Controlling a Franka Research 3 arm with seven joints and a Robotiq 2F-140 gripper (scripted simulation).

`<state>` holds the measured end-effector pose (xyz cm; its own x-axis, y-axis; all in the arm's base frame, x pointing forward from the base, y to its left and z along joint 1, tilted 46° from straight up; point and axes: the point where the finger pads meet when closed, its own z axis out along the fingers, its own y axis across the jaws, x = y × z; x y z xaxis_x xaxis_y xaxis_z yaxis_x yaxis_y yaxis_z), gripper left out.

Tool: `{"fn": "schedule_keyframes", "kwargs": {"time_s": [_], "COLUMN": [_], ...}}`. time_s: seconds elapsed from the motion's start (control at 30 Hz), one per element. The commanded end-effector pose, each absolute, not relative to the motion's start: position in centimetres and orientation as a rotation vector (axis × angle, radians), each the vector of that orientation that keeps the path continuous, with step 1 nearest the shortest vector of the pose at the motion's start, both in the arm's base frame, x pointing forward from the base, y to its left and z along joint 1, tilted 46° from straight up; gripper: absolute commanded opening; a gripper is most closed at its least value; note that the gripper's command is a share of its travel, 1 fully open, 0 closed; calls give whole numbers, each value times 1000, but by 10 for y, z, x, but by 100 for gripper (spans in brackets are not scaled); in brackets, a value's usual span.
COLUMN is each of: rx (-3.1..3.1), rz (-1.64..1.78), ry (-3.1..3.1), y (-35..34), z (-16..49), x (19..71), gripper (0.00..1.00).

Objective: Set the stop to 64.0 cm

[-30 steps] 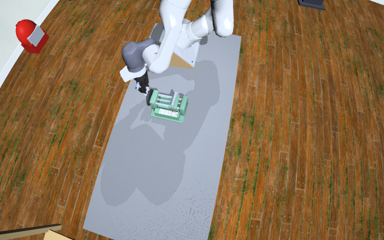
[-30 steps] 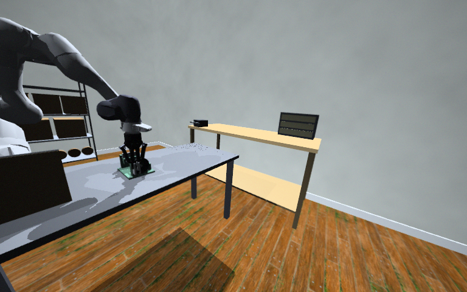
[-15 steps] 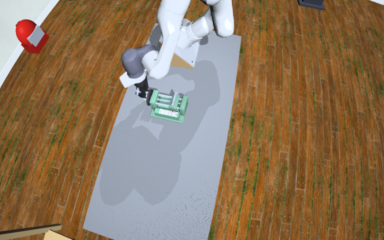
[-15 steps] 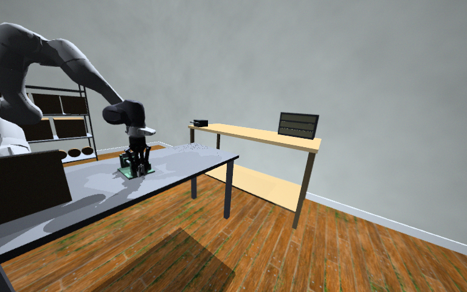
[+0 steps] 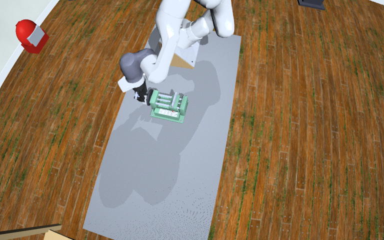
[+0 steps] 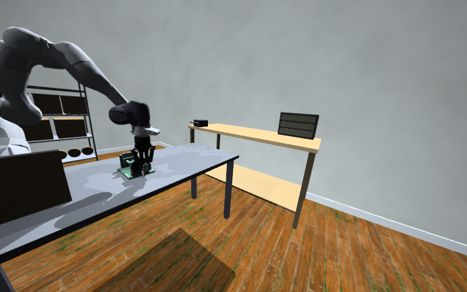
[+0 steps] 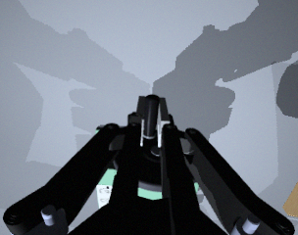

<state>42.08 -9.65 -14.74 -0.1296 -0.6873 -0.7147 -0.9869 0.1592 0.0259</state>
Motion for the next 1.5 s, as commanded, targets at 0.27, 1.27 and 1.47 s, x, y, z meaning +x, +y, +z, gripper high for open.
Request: {"fn": "schedule_keyframes", "kwargs": {"time_s": [0.27, 1.27, 1.47], "rx": [-1578, -1578, -1578], "rz": [694, 694, 694], "ry": [1892, 1892, 1892], "y": [-113, -143, -140], "z": [-137, -100, -101], "x": [439, 400, 391], "gripper": [4, 4, 4]}}
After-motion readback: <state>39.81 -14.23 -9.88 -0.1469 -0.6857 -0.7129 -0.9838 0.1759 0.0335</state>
